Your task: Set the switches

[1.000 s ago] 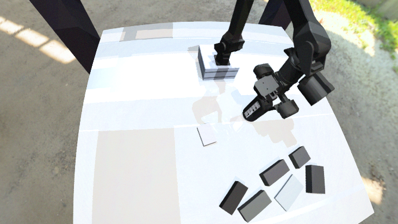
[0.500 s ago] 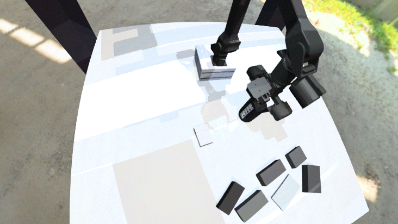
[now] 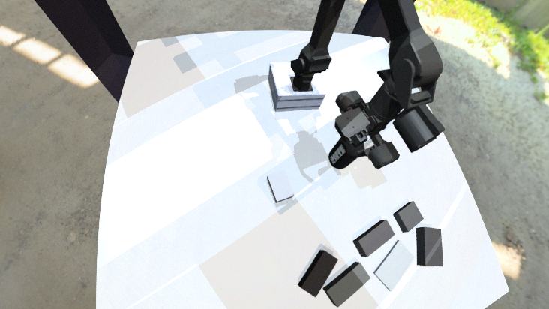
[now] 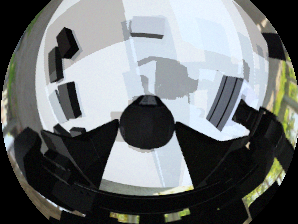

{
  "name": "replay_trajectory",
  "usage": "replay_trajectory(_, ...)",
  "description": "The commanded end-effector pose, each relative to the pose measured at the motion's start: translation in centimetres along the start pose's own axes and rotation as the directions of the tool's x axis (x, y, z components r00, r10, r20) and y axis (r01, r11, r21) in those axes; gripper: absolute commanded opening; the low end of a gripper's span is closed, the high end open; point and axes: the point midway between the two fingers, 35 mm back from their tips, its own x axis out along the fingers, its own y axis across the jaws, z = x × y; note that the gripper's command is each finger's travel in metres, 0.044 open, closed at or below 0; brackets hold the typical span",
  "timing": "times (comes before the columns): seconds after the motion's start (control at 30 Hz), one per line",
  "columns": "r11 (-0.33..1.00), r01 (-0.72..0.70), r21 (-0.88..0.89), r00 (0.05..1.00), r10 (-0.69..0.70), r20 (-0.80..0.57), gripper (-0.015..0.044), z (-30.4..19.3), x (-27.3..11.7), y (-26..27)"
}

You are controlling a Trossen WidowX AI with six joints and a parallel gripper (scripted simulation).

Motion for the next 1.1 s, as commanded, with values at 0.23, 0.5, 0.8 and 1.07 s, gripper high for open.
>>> replay_trajectory(0.23, 1.0, 0.011, -0.005, 1.0, -0.01, 0.01, 0.0338, 1.1, 0.6, -0.3)
replay_trajectory(0.5, 1.0, 0.011, -0.005, 1.0, -0.01, 0.011, 0.0338, 1.8, 0.7, -0.3)
replay_trajectory(0.8, 1.0, 0.011, -0.005, 1.0, -0.01, 0.012, 0.0338, 2.5, 0.9, -0.3)
replay_trajectory(1.07, 1.0, 0.011, -0.005, 1.0, -0.01, 0.012, 0.0338, 3.1, 1.0, -0.3)
